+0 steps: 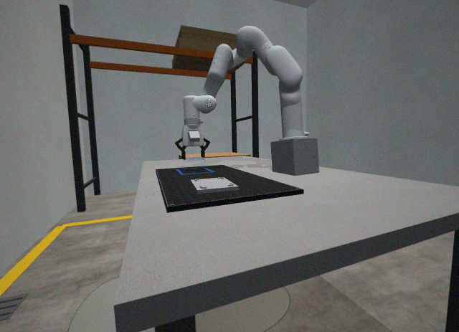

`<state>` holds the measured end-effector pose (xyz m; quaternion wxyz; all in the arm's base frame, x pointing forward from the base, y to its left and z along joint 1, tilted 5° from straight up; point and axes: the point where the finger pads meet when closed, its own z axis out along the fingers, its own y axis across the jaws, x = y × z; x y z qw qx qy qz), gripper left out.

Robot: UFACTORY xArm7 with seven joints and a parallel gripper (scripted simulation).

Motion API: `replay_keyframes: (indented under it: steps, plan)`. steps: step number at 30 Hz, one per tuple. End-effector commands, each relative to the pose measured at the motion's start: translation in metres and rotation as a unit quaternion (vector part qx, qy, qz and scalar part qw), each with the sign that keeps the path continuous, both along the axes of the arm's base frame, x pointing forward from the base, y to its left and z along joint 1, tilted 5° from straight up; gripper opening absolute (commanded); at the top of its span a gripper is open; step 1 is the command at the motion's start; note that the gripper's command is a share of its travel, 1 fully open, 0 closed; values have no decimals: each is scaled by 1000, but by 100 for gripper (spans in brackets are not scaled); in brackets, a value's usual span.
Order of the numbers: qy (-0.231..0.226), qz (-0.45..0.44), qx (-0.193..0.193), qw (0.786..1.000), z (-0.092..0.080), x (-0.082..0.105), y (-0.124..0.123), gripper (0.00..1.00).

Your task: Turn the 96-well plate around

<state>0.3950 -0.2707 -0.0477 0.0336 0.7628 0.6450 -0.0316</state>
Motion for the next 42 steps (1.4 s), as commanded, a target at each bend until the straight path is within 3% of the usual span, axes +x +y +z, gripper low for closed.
replay_keyframes:
  steps: [1, 16, 30, 42]
  plan:
    - [-2, 0, -1, 1000, 11, 1, 0, 0]
    - [-2, 0, -1, 1000, 33, 2, 2, 0]
    - [-2, 0, -1, 1000, 33, 2, 2, 0]
    - [14, 165, 0, 986, 31, 9, 35, 0]
